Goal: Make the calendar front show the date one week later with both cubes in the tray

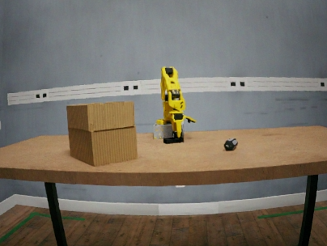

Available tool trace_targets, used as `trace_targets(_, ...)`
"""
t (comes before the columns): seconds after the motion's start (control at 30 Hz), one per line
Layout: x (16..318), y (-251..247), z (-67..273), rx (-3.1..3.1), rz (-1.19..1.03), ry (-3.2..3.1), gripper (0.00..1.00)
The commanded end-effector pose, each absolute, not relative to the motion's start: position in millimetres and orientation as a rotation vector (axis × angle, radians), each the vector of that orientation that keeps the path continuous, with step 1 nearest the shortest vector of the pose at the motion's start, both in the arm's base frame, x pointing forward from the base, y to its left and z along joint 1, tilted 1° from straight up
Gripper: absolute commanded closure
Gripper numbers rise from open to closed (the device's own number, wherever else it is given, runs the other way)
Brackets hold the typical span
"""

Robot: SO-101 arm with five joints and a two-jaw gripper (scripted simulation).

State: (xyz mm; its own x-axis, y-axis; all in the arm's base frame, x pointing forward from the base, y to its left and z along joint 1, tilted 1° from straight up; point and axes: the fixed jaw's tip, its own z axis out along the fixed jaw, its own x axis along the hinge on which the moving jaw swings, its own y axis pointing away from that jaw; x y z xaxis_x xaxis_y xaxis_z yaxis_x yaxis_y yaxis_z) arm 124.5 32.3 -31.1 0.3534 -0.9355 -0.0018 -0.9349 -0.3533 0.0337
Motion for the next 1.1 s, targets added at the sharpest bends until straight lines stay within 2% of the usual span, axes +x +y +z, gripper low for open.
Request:
trace_targets(0.0,127.7,35.1,-27.6,2.578,-0.019,-1.770,1.00)
trace_targets(1.07,128.3,35.3,-22.3,2.578,-0.019,-1.770,1.00)
